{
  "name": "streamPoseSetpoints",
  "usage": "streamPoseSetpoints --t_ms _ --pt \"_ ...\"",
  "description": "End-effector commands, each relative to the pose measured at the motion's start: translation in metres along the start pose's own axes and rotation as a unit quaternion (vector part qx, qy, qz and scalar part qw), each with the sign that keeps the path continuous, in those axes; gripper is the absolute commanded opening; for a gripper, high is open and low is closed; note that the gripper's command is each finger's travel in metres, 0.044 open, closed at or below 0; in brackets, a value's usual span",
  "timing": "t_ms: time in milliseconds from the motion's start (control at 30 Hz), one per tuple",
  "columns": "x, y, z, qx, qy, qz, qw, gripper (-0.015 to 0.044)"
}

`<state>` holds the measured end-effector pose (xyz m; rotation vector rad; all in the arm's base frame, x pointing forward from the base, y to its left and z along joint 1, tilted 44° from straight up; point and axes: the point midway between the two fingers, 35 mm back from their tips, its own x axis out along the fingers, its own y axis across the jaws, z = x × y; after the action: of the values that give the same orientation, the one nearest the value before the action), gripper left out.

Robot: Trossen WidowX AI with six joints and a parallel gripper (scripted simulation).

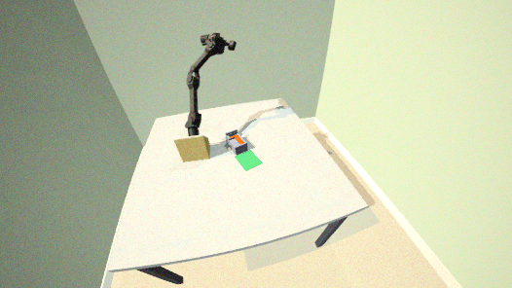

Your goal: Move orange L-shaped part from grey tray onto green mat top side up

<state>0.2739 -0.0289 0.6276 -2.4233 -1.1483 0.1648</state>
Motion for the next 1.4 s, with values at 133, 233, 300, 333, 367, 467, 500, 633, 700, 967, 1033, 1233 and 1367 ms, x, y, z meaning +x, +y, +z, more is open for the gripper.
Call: streamPoseSetpoints --t_ms 133,233,300,333,367,467,500,633,700,967,1033,1233,1367 --pt "0.005 0.029 -0.001 0.112 0.023 -0.005 0.993 0.0269" --pt "0.011 0.074 0.007 0.28 0.05 -0.001 0.959 0.019" --pt "0.014 0.112 0.02 0.401 0.07 0.011 0.913 0.018" --pt "0.015 0.125 0.026 0.441 0.076 0.017 0.894 0.018" --pt "0.016 0.139 0.034 0.482 0.083 0.024 0.872 0.018" --pt "0.019 0.182 0.065 0.606 0.102 0.05 0.787 0.018" --pt "0.02 0.195 0.077 0.643 0.109 0.06 0.755 0.018" --pt "0.021 0.239 0.134 0.768 0.129 0.106 0.618 0.018" --pt "0.02 0.256 0.165 0.816 0.137 0.132 0.546 0.018" --pt "0.007 0.284 0.311 0.928 0.16 0.254 0.221 0.018" --pt "0.0 0.279 0.349 0.934 0.163 0.289 0.133 0.018" --pt "-0.027 0.237 0.457 0.893 0.164 0.399 -0.125 0.018" --pt "-0.041 0.21 0.492 0.853 0.161 0.443 -0.222 0.018"
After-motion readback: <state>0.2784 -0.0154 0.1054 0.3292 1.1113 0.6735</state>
